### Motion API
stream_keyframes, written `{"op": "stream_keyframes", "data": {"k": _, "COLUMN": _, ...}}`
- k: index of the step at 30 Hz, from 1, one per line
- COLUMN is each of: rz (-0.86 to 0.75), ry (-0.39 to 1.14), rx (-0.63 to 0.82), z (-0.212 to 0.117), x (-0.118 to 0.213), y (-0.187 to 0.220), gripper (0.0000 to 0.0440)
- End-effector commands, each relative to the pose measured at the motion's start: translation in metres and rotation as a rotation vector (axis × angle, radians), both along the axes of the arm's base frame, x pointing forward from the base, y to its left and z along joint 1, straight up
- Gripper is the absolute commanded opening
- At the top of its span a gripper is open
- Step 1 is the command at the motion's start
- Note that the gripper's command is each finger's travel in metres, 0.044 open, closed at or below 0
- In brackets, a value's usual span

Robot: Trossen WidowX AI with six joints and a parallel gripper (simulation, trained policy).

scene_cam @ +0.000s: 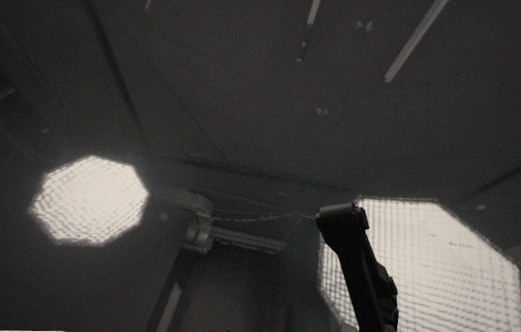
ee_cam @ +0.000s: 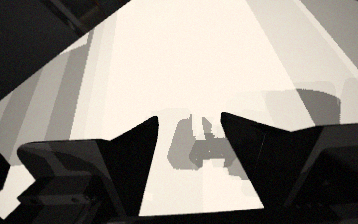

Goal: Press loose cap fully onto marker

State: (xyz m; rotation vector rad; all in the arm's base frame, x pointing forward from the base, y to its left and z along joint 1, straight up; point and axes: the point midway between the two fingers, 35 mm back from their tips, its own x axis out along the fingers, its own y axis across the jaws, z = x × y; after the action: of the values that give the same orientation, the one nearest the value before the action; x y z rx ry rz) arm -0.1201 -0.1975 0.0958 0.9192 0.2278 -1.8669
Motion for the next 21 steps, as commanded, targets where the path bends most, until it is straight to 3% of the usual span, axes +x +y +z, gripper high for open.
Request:
{"op": "stream_keyframes", "data": {"k": 1, "rz": 0.025, "ry": 0.001, "rx": 0.017, "z": 0.004, "x": 0.002, "y": -0.004, "gripper": 0.0297}}
{"op": "stream_keyframes", "data": {"k": 21, "rz": 0.159, "ry": -0.010, "rx": 0.088, "z": 0.024, "x": 0.018, "y": -0.027, "gripper": 0.0315}}
